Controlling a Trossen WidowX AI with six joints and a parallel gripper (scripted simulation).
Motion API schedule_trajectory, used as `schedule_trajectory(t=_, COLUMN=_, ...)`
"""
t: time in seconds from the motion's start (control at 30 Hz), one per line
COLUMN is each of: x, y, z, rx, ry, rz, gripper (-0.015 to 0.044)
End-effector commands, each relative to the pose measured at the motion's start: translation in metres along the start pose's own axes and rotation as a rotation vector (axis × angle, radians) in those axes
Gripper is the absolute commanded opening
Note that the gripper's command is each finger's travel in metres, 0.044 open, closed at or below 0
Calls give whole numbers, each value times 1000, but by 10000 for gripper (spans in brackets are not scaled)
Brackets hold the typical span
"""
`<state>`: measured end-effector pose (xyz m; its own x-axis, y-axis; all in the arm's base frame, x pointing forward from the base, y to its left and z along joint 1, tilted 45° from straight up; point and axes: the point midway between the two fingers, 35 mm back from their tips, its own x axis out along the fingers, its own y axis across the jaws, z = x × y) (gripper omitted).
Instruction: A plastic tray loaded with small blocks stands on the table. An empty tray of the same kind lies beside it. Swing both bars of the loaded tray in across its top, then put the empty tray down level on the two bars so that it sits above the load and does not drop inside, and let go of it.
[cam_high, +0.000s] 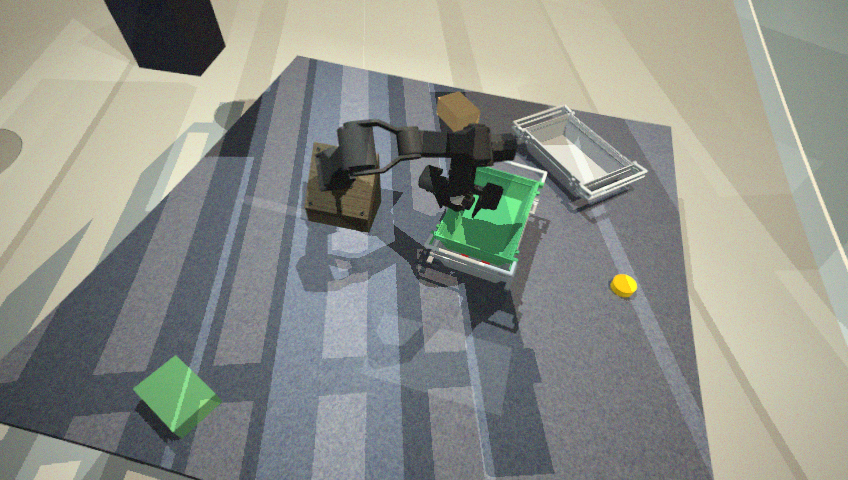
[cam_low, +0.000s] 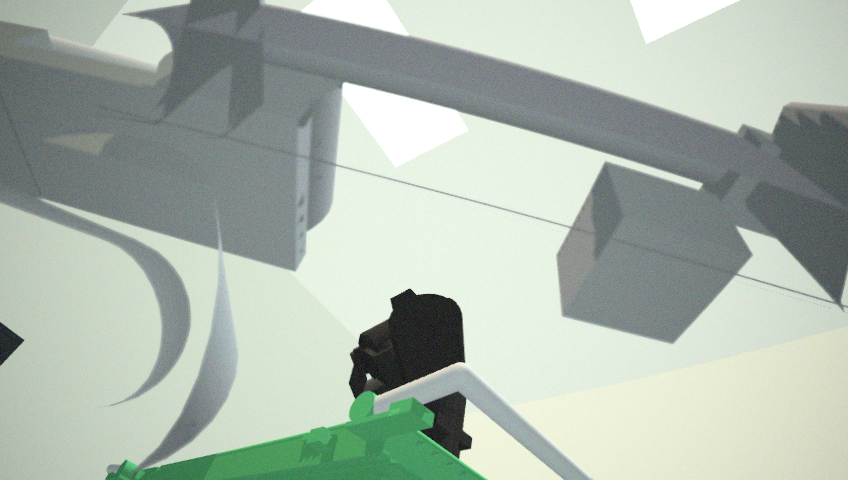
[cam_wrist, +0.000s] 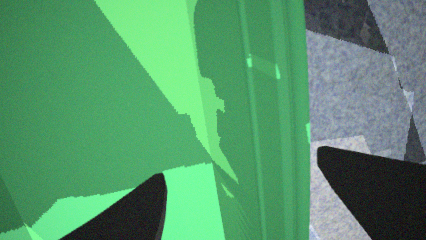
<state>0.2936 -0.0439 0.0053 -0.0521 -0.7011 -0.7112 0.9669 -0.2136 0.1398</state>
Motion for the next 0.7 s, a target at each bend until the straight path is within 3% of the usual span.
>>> schedule_trajectory(t=0.0, x=0, y=-1, z=0, rx=-7, ry=3, rz=-3, gripper=440)
schedule_trajectory(t=0.3, x=-6, y=1, z=-1, rx=-1, ry=2, rz=0, gripper=440)
schedule_trajectory(t=0.67, x=-73, y=5, z=-3, rx=-6, ry=10, rz=-3, gripper=440)
